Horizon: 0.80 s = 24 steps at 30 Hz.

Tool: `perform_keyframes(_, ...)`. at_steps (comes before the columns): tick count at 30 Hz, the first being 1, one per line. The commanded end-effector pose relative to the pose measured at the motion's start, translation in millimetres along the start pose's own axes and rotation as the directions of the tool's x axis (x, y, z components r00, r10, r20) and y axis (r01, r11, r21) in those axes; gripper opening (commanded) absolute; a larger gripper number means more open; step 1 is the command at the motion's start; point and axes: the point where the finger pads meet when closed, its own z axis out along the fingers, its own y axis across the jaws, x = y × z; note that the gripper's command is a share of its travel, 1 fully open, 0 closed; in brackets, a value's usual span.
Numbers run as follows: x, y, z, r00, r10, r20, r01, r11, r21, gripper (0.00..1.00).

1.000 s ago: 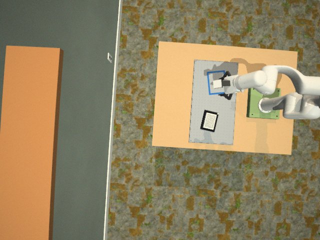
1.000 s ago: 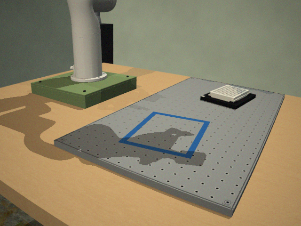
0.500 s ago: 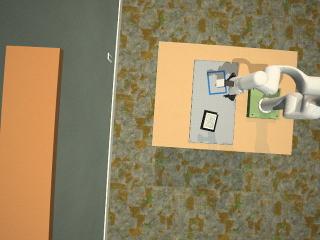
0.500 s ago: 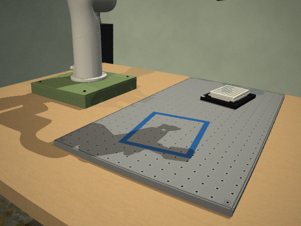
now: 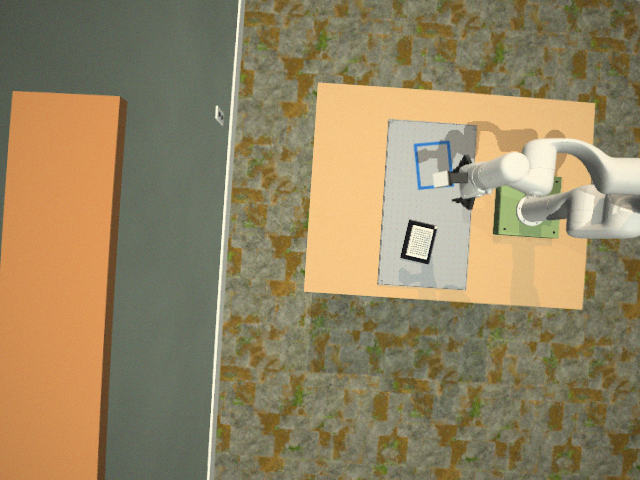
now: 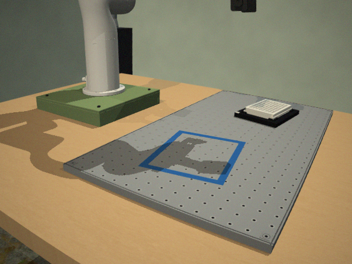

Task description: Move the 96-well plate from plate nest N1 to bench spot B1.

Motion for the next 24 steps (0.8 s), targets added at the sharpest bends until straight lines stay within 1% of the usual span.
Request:
perform_keyframes(1,5,-18,14.4,0.987,-0.161,0.004,0.161,0.987,0.005,1.00)
perform_keyframes(7,10,-40,34.3,0.935,-0.353,0.015,0.353,0.936,0.015,1.00)
perform_keyframes(13,14,-62,54.2,0.847,-0.532,0.022,0.531,0.847,0.028,1.00)
perform_keyframes(15,14,-62,54.2,0.847,-0.532,0.022,0.531,0.847,0.028,1.00)
perform_keyframes(19,17,-76,67.5,0.769,-0.639,0.025,0.638,0.769,0.039,1.00)
perform_keyframes(24,21,-94,84.1,0.652,-0.758,0.026,0.756,0.652,0.052,1.00)
